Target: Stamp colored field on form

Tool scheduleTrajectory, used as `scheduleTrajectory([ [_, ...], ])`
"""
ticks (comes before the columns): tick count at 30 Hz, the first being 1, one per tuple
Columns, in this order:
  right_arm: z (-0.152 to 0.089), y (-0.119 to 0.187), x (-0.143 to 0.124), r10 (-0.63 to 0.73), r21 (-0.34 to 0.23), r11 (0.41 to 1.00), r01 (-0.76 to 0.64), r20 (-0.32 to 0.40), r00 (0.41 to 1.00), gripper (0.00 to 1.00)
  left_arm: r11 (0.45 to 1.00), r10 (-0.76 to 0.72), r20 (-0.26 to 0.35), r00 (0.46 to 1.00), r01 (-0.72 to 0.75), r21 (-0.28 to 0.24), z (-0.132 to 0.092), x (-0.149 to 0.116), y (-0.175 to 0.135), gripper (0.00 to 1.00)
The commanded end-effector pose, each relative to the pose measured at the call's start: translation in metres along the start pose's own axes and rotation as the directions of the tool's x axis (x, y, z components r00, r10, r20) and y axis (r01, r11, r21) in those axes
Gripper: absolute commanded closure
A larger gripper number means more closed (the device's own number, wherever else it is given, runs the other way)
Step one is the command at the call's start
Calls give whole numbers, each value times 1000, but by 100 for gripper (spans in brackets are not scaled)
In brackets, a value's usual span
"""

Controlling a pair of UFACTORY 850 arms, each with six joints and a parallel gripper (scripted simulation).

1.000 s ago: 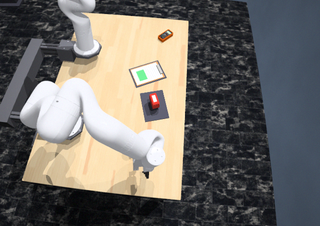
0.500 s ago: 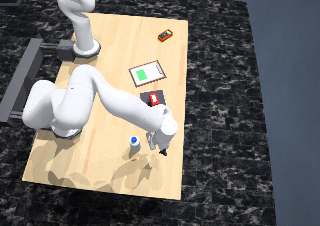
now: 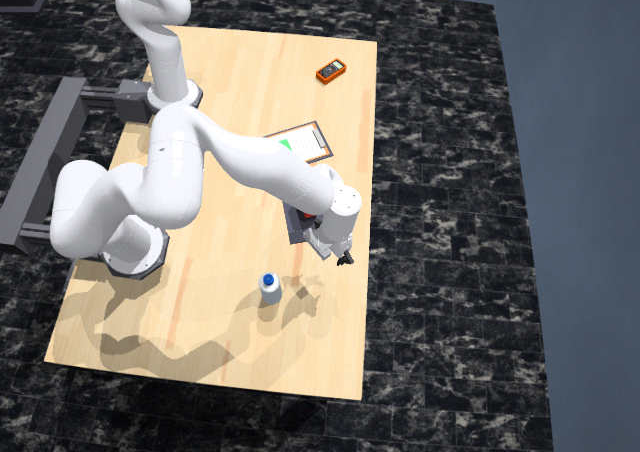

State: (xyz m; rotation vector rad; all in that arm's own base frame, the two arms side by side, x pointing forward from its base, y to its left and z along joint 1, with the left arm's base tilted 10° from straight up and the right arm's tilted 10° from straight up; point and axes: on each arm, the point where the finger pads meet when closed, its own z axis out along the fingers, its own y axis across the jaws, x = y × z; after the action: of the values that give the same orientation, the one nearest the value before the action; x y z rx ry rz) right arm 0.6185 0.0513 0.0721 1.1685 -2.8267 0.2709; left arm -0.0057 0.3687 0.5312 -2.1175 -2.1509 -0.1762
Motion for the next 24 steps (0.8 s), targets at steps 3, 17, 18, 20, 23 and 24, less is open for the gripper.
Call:
scheduleTrajectory([
  [3, -1, 39, -25, -229, 6, 973, 229, 11, 973, 0, 1000, 0, -2, 1000, 0, 0, -1, 0, 0, 0],
  [17, -1, 118, -58, -629, 26, 778, 628, 16, 778, 0, 1000, 0, -2, 1000, 0, 0, -1, 0, 0, 0],
  [18, -1, 125, -61, -657, 28, 754, 656, 16, 754, 0, 1000, 0, -2, 1000, 0, 0, -1, 0, 0, 0],
  [20, -1, 138, -65, -707, 32, 707, 706, 15, 707, 0, 1000, 0, -2, 1000, 0, 0, -1, 0, 0, 0],
  [23, -1, 154, -69, -769, 36, 639, 768, 14, 639, 0, 1000, 0, -2, 1000, 0, 0, -1, 0, 0, 0],
  [24, -1, 160, -71, -787, 37, 617, 786, 13, 617, 0, 1000, 0, -2, 1000, 0, 0, -1, 0, 0, 0],
])
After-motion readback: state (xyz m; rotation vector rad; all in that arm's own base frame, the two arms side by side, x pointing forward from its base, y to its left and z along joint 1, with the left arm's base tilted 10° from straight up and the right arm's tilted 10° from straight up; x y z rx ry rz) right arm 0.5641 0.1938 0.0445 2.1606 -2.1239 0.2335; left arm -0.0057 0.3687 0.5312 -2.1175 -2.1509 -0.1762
